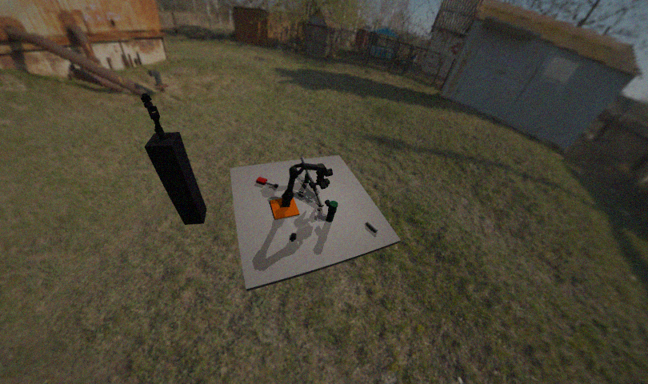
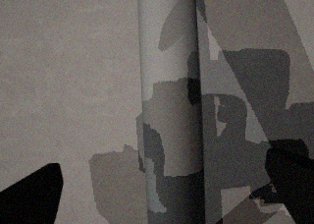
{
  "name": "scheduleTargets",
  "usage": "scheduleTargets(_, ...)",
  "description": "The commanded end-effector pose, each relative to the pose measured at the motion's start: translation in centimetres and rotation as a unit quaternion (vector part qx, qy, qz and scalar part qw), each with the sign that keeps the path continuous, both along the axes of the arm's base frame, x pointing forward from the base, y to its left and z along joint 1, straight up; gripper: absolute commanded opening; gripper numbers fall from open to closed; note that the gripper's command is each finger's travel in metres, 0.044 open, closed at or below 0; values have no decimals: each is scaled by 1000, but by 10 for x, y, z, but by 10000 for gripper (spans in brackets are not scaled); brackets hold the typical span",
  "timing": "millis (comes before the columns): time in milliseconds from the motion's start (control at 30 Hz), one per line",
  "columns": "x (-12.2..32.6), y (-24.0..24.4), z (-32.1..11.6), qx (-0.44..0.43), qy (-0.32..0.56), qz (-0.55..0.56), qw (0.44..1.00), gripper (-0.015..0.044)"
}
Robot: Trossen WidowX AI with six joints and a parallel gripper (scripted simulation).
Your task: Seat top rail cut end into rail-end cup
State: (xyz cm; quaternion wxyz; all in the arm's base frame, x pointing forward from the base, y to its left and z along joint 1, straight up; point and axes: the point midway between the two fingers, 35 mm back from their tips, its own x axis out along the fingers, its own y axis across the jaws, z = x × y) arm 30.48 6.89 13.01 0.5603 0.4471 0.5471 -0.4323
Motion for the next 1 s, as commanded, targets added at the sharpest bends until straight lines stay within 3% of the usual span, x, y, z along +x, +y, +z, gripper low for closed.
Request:
scheduleTargets(0, -1, 0, -10, -1, 3, -2, 1000, 440)
scheduleTargets(967, 1, 0, -53, -1, 3, -2, 1000, 440)
